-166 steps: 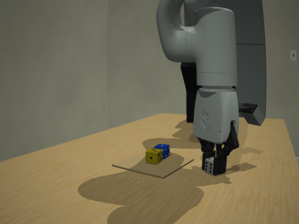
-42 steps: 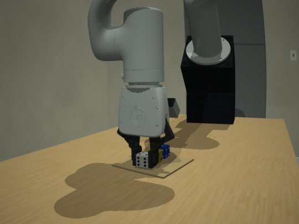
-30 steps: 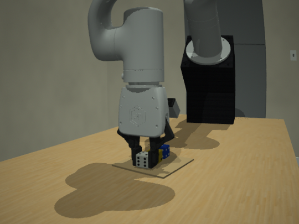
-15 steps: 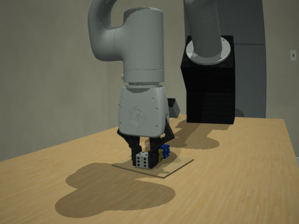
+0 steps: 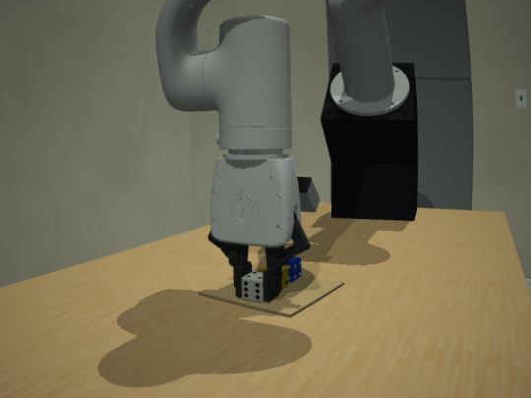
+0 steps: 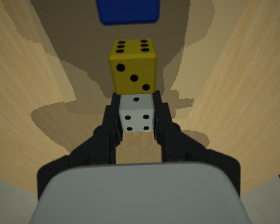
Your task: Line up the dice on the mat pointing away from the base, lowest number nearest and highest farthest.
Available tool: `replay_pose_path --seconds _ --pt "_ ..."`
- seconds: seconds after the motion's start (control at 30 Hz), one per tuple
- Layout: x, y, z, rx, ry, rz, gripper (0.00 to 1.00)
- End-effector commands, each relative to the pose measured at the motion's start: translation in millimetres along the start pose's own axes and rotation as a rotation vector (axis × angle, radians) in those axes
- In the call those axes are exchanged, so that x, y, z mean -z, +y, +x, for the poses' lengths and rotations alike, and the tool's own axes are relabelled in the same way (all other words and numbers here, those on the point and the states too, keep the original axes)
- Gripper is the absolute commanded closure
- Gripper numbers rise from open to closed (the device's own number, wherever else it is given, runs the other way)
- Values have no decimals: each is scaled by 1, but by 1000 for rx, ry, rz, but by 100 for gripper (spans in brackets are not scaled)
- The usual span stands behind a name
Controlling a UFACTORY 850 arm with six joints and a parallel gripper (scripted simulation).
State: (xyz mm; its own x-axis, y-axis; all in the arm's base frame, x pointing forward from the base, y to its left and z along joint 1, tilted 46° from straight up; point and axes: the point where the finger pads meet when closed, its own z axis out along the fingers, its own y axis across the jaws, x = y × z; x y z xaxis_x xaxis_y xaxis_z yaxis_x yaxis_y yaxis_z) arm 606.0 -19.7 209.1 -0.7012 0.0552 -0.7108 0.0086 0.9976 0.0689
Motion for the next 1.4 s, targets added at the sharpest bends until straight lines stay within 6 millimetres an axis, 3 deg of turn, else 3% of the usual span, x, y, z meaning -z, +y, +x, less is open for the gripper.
replay_pose_path --seconds 0.0,1.2,1.37 --pt "0 0 0 0 -1 0 73" --pt "0 0 0 0 -1 0 73" --pt "0 0 0 0 -1 0 65"
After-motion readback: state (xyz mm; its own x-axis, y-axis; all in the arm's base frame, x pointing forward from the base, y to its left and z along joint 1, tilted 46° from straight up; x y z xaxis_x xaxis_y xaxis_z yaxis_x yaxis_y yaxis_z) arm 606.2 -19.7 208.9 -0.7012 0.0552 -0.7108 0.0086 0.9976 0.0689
